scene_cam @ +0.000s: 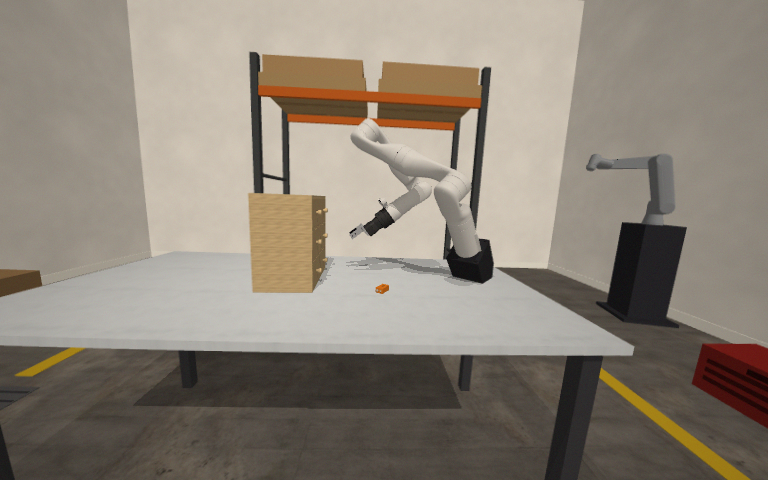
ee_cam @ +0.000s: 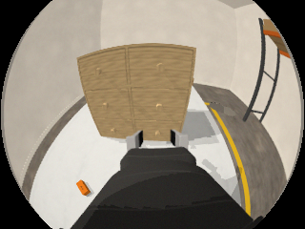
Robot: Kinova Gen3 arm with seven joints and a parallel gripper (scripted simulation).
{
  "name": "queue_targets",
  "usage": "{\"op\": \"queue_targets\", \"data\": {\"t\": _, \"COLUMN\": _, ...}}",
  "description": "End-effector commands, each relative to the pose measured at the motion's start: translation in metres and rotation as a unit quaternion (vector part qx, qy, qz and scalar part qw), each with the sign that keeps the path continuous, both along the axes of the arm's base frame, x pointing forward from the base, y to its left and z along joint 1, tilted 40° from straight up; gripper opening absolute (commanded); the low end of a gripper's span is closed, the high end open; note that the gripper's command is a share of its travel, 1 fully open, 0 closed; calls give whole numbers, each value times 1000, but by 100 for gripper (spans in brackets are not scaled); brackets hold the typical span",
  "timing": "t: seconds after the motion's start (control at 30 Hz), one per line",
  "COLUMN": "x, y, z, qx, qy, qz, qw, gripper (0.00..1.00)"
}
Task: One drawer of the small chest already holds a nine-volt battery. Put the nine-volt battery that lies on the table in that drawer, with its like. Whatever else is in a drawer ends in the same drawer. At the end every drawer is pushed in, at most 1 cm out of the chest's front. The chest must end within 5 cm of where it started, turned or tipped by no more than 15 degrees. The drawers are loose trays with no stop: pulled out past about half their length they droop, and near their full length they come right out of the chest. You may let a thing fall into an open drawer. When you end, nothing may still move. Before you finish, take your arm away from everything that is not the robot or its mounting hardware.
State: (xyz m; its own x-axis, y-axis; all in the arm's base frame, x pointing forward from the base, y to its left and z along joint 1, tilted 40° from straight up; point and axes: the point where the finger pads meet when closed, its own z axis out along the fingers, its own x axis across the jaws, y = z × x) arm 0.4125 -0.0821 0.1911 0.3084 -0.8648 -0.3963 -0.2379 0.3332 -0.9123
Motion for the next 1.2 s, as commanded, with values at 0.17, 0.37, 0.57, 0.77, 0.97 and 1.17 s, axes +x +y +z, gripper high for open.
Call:
{"op": "queue_targets", "data": {"t": 0.17, "x": 7, "y": 9, "z": -23, "qx": 44, "qy": -41, "qz": -31, "qw": 998, "gripper": 100}}
{"op": "queue_targets", "data": {"t": 0.37, "x": 11, "y": 11, "z": -26, "qx": 53, "qy": -65, "qz": -47, "qw": 995, "gripper": 100}}
{"op": "queue_targets", "data": {"t": 0.57, "x": 18, "y": 15, "z": -28, "qx": 64, "qy": -99, "qz": -60, "qw": 991, "gripper": 100}}
{"op": "queue_targets", "data": {"t": 0.77, "x": 20, "y": 17, "z": -29, "qx": 69, "qy": -114, "qz": -69, "qw": 989, "gripper": 100}}
{"op": "queue_targets", "data": {"t": 0.97, "x": 22, "y": 17, "z": -30, "qx": 71, "qy": -121, "qz": -74, "qw": 987, "gripper": 100}}
{"op": "queue_targets", "data": {"t": 1.17, "x": 22, "y": 17, "z": -31, "qx": 72, "qy": -122, "qz": -75, "qw": 987, "gripper": 100}}
